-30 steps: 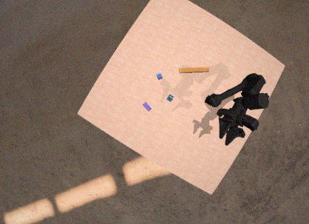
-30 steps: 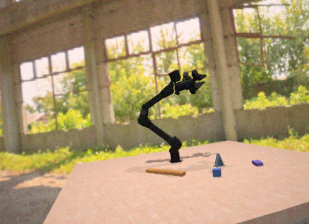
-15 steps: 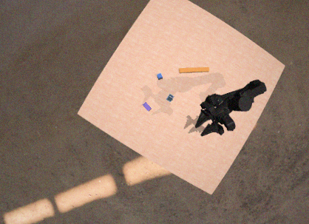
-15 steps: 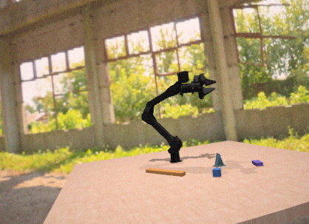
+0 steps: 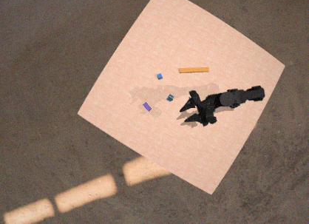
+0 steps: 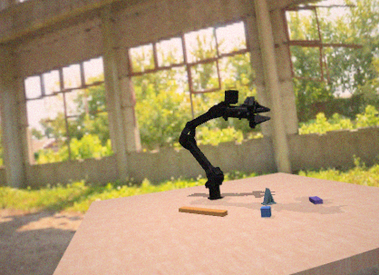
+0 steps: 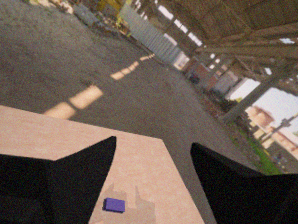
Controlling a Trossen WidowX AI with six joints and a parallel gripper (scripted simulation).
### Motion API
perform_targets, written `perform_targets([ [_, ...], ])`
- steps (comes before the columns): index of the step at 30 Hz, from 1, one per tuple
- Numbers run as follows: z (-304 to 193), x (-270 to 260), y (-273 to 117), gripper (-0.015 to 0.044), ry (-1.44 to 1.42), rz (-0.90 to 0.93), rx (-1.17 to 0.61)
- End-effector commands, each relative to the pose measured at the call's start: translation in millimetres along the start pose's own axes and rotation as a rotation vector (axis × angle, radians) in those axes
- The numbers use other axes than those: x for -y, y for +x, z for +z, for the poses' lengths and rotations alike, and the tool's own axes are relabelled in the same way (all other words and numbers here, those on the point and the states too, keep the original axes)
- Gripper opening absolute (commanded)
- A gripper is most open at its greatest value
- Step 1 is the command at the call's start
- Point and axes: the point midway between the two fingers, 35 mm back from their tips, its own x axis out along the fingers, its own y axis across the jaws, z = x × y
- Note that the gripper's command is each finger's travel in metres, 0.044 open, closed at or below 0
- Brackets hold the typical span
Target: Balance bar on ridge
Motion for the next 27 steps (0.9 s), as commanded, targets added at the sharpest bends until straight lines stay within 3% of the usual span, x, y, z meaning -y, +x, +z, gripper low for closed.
perform_targets([
  [1,-20.5,7.7,5.8,0.0315,0.027,-0.024,-0.068],
  [27,-172.2,65.4,-8.2,0.0315,0.108,-0.142,-0.595],
])
